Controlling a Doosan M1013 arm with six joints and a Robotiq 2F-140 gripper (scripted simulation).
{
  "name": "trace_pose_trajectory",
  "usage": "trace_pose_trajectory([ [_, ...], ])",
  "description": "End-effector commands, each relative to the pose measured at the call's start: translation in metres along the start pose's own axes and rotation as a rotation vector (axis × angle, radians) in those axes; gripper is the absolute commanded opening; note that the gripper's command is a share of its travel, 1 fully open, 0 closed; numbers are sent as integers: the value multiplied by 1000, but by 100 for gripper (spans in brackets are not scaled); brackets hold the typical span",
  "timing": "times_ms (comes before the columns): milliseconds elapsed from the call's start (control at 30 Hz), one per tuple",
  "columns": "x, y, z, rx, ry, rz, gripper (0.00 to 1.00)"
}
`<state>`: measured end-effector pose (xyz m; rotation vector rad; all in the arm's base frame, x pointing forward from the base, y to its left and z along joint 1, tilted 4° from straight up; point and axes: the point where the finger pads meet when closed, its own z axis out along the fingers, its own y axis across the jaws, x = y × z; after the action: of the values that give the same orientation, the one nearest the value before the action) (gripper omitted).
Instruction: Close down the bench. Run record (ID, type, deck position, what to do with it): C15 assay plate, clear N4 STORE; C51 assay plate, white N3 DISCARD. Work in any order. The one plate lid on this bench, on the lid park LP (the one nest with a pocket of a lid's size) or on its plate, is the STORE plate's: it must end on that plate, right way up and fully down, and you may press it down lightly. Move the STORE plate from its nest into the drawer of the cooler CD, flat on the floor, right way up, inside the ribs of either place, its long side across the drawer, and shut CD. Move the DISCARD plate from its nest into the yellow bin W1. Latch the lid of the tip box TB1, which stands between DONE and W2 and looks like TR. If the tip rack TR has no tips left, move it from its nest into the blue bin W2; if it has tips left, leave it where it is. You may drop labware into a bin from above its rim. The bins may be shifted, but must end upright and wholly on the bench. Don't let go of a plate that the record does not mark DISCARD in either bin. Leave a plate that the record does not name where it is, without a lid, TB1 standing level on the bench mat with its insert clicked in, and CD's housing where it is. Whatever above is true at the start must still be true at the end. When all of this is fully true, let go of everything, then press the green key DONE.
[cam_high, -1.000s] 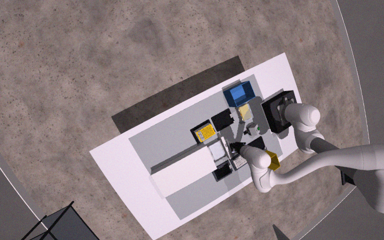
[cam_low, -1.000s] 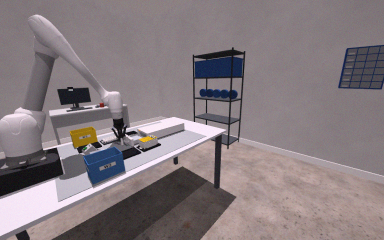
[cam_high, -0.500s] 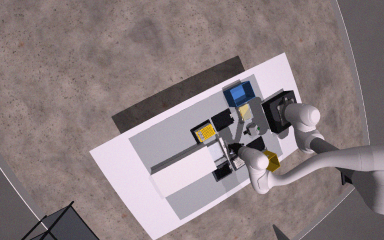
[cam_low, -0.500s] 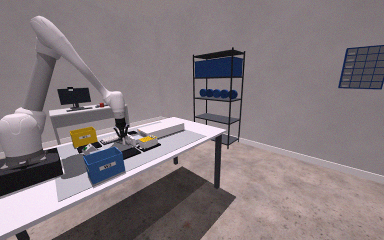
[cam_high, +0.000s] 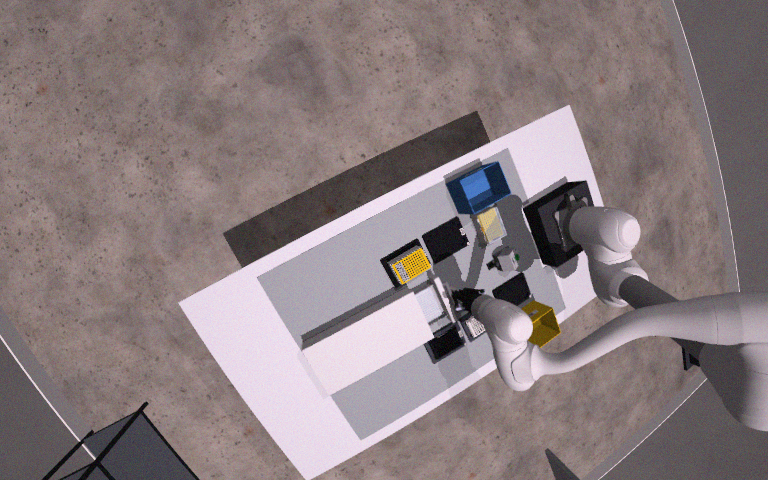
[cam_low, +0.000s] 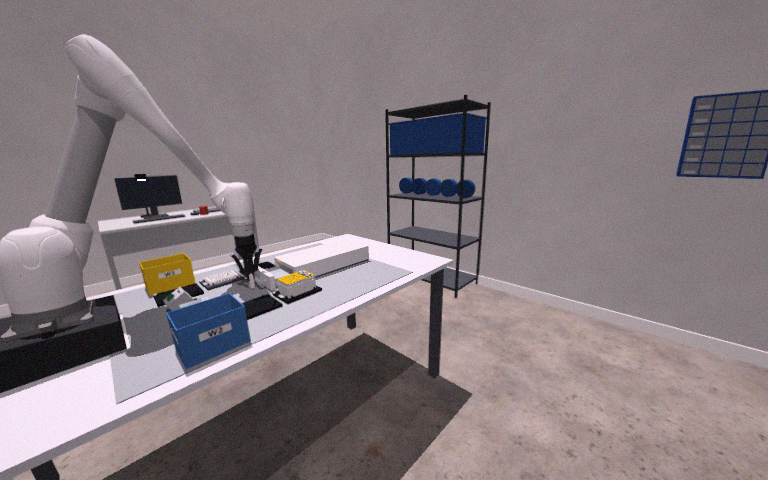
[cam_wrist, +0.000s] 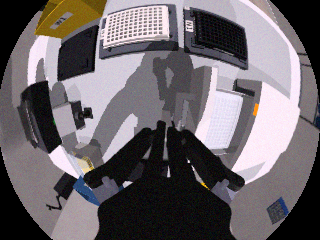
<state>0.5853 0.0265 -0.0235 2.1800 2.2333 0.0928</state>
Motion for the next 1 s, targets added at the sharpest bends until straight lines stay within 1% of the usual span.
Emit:
trace_pose_trajectory([
  [0,0,4,0,0,0,0,0],
  [967,0,36,0,0,0,0,0],
])
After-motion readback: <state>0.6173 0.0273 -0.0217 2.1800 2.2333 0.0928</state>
